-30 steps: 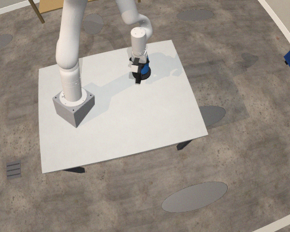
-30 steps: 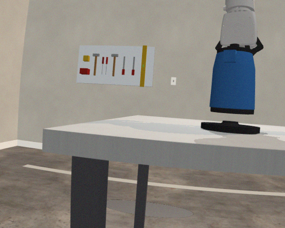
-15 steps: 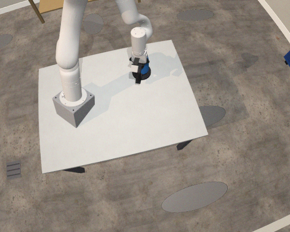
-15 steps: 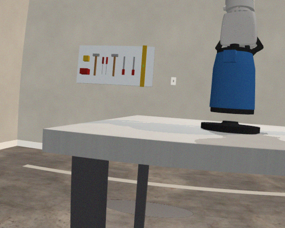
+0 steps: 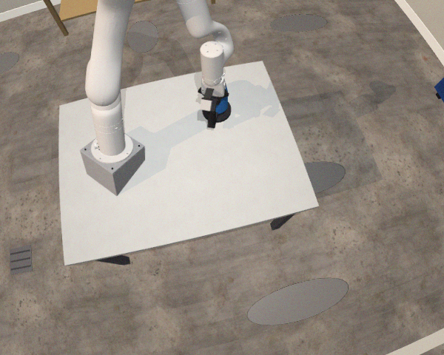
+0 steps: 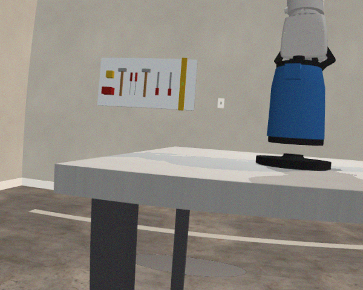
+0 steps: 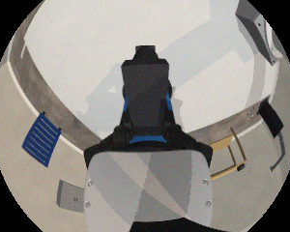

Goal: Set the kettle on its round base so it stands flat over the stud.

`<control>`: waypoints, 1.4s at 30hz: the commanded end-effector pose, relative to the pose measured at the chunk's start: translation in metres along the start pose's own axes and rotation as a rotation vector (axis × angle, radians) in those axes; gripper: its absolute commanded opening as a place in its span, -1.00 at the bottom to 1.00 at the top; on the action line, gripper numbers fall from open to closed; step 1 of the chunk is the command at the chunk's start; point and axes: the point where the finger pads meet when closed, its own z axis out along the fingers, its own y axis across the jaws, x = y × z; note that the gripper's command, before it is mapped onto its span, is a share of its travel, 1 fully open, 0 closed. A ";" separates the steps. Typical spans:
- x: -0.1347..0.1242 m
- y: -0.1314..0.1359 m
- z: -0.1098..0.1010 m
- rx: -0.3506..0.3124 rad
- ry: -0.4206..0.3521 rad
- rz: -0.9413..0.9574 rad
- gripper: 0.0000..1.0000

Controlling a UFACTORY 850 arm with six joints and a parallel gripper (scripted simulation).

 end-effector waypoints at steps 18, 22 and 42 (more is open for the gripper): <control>0.000 -0.001 -0.001 0.002 -0.001 0.000 -1.00; 0.000 -0.001 -0.001 0.002 -0.001 0.000 -1.00; 0.000 -0.001 0.018 0.002 -0.001 0.000 -1.00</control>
